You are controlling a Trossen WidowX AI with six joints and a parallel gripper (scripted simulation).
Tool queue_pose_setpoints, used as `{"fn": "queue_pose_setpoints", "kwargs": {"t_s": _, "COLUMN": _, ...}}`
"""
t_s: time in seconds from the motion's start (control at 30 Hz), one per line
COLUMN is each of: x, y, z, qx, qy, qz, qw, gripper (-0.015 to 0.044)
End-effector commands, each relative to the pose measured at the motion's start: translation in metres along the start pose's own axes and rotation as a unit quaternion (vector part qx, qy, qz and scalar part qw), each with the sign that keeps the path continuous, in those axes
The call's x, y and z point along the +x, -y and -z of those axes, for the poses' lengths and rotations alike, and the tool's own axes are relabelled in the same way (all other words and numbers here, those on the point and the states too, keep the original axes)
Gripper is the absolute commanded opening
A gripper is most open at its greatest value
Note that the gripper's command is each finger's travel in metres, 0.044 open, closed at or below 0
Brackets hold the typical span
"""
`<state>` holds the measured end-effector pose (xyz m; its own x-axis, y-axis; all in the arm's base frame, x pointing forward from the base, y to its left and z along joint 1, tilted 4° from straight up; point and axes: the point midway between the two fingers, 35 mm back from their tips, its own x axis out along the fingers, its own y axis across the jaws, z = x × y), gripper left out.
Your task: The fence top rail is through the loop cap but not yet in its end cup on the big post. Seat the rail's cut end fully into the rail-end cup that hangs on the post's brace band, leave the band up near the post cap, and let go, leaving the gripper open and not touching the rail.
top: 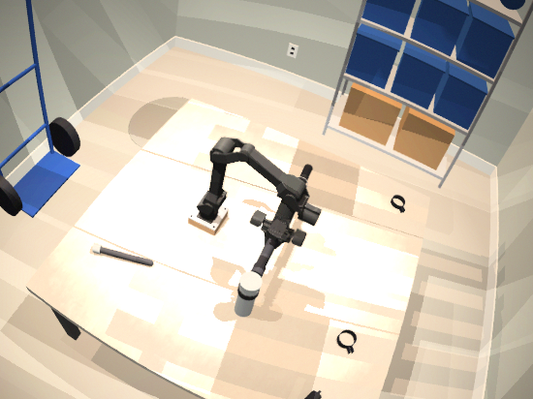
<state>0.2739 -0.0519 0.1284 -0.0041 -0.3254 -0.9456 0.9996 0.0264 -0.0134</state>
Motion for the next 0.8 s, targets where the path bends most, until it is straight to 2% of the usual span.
{"fn": "queue_pose_setpoints", "kwargs": {"t_s": 0.0, "x": -0.002, "y": -0.002, "z": -0.007, "qx": 0.002, "qy": 0.007, "qz": -0.004, "qw": 1.000, "gripper": 0.0000}}
{"fn": "queue_pose_setpoints", "kwargs": {"t_s": 0.77, "x": -0.001, "y": -0.002, "z": -0.017, "qx": 0.002, "qy": 0.008, "qz": -0.004, "qw": 1.000, "gripper": 0.0000}}
